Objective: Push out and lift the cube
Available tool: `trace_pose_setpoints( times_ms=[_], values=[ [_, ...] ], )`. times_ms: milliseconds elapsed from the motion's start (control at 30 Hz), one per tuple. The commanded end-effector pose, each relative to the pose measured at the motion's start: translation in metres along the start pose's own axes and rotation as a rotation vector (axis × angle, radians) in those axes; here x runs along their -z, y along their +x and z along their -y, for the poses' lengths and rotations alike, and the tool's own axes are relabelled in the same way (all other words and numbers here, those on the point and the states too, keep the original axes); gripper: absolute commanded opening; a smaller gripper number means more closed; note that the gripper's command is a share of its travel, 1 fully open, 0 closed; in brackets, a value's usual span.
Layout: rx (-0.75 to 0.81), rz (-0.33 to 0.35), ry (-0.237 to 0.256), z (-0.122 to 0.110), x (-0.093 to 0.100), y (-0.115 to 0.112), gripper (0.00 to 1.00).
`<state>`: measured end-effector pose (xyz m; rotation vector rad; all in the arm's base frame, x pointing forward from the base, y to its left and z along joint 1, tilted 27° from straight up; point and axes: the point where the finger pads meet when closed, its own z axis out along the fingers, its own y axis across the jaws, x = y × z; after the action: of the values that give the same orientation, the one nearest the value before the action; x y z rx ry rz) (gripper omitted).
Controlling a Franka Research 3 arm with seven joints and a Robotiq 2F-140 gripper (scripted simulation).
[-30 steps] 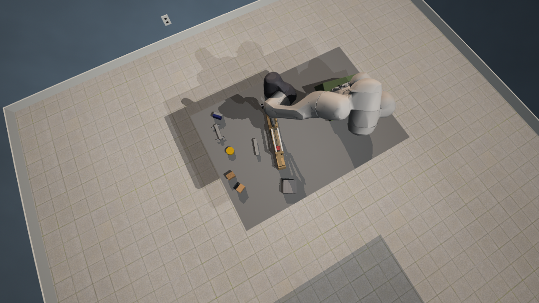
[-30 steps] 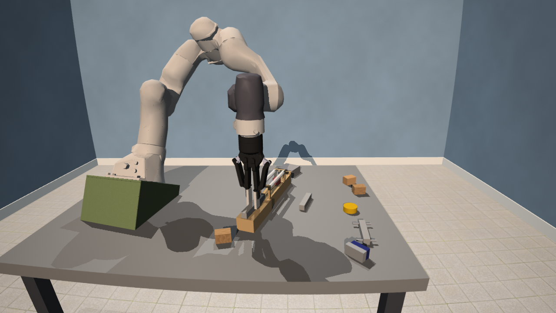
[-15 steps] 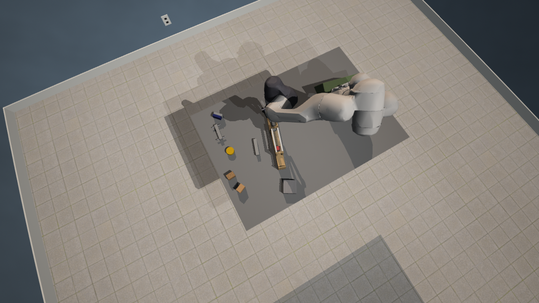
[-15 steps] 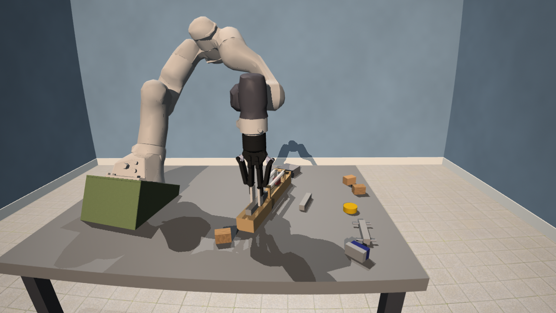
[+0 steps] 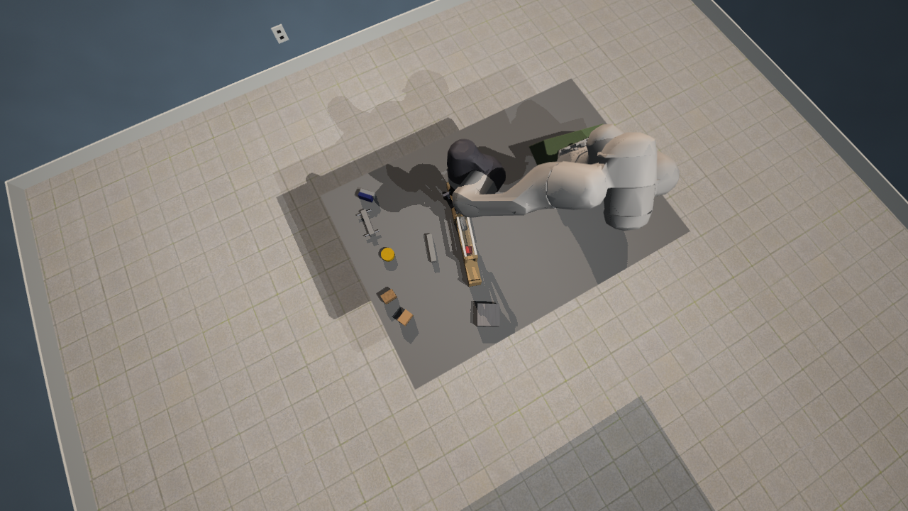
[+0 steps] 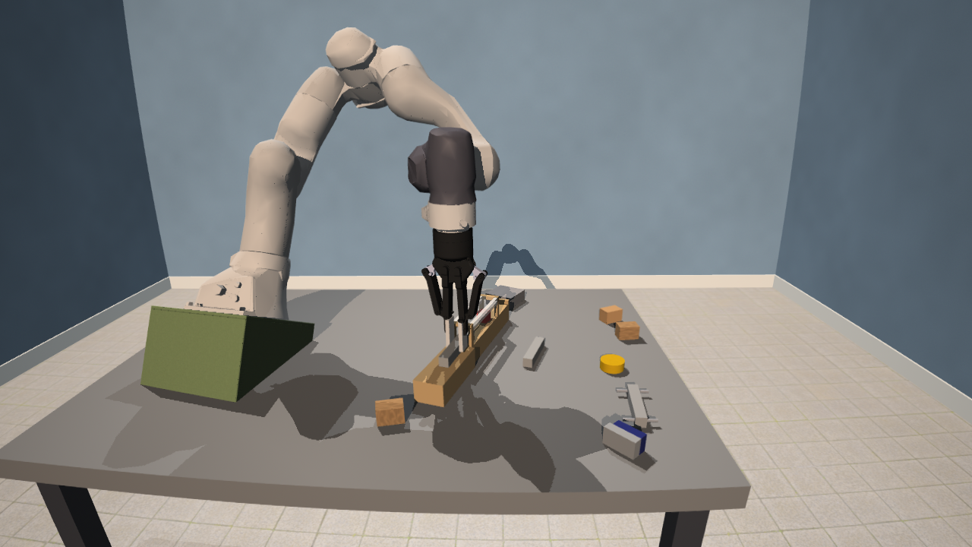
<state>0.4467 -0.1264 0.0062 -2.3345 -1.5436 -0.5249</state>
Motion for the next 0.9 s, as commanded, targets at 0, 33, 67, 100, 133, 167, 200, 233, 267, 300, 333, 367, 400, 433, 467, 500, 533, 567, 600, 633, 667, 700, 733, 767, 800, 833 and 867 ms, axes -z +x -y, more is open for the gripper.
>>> trace_pose_setpoints(
  times_ms=[0, 33, 67, 100, 133, 167, 200, 233, 267, 300, 333, 367, 400, 433, 467, 500, 533, 567, 600, 633, 667, 700, 733, 767, 800, 833, 867],
  values=[
    [-0.040, 0.009, -0.003, -0.0007, 0.0015, 0.0006, 0.00],
    [-0.040, 0.009, -0.003, -0.0007, 0.0015, 0.0006, 0.00],
    [-0.040, 0.009, -0.003, -0.0008, 0.0015, 0.0019, 0.00],
    [-0.040, 0.009, -0.003, -0.0008, 0.0015, 0.0028, 0.00],
    [-0.040, 0.009, -0.003, -0.0009, 0.0015, 0.0036, 0.00],
    [-0.040, 0.009, -0.003, -0.0009, 0.0015, 0.0041, 0.00],
    [-0.040, 0.009, -0.003, -0.0009, 0.0015, 0.0044, 0.00],
    [-0.040, 0.009, -0.003, -0.0009, 0.0015, 0.0046, 0.00],
    [-0.040, 0.009, -0.003, -0.0009, 0.0015, 0.0047, 0.00],
    [-0.040, 0.009, -0.003, -0.0009, 0.0015, 0.0047, 0.00],
    [-0.040, 0.009, -0.003, -0.0009, 0.0015, 0.0047, 0.00],
    [-0.040, 0.009, -0.003, -0.0009, 0.0015, 0.0047, 0.00],
    [-0.040, 0.009, -0.003, -0.0009, 0.0015, 0.0047, 0.00],
    [-0.040, 0.009, -0.003, -0.0009, 0.0015, 0.0047, 0.00],
    [-0.040, 0.009, -0.003, -0.0009, 0.0015, 0.0047, 0.00],
    [-0.040, 0.009, -0.003, -0.0009, 0.0015, 0.0047, 0.00],
    [-0.040, 0.009, -0.003, -0.0009, 0.0015, 0.0047, 0.00],
    [-0.040, 0.009, -0.003, -0.0009, 0.0015, 0.0047, 0.00],
    [-0.040, 0.009, -0.003, -0.0009, 0.0015, 0.0047, 0.00],
    [-0.040, 0.009, -0.003, -0.0009, 0.0015, 0.0047, 0.00],
    [-0.040, 0.009, -0.003, -0.0009, 0.0015, 0.0047, 0.00],
    [-0.040, 0.009, -0.003, -0.0009, 0.0015, 0.0047, 0.00],
    [-0.040, 0.009, -0.003, -0.0009, 0.0015, 0.0047, 0.00],
    [-0.040, 0.009, -0.003, -0.0009, 0.0015, 0.0047, 0.00],
    [-0.040, 0.009, -0.003, -0.0009, 0.0015, 0.0047, 0.00],
    [-0.040, 0.009, -0.003, -0.0009, 0.0015, 0.0047, 0.00],
    [-0.040, 0.009, -0.003, -0.0009, 0.0015, 0.0047, 0.00]
  ],
)
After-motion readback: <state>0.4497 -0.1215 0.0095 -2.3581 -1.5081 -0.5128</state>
